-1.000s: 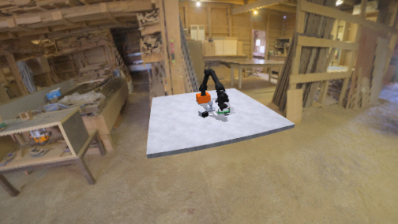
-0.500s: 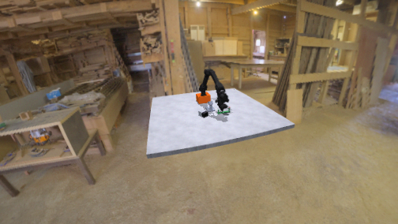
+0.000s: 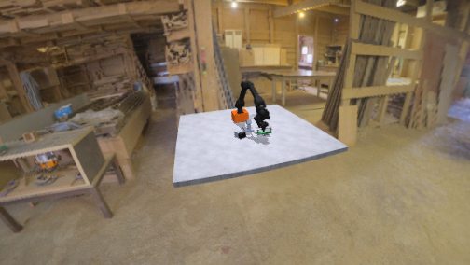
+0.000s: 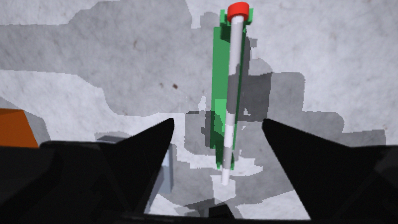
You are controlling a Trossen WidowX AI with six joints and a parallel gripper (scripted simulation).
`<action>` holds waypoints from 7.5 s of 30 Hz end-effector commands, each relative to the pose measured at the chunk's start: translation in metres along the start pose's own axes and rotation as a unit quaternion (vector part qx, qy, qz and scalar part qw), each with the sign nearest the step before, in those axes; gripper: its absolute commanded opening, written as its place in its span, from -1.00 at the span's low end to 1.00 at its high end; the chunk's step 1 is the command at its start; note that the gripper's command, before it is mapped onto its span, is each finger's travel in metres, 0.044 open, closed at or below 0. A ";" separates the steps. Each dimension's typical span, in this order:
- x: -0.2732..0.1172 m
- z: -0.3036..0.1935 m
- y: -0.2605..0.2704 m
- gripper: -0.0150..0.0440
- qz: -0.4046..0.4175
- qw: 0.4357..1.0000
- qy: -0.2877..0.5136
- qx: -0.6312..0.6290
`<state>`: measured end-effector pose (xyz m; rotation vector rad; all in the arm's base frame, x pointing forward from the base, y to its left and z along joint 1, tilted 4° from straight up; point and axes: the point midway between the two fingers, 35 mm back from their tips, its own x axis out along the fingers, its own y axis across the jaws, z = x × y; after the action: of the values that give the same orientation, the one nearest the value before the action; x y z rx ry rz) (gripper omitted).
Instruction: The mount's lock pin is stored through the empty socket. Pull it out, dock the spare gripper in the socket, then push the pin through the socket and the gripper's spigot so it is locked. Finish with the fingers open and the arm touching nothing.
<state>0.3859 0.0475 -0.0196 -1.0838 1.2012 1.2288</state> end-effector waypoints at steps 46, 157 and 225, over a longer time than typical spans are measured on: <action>-0.073 0.007 0.033 1.00 0.066 0.998 0.011 -0.001; -0.029 -0.194 0.004 -0.49 -0.070 0.845 0.051 0.527; -0.049 -0.193 0.024 -0.49 -0.018 0.986 0.082 -0.144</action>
<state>0.3520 -0.1466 0.0103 -1.3779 1.1789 1.2889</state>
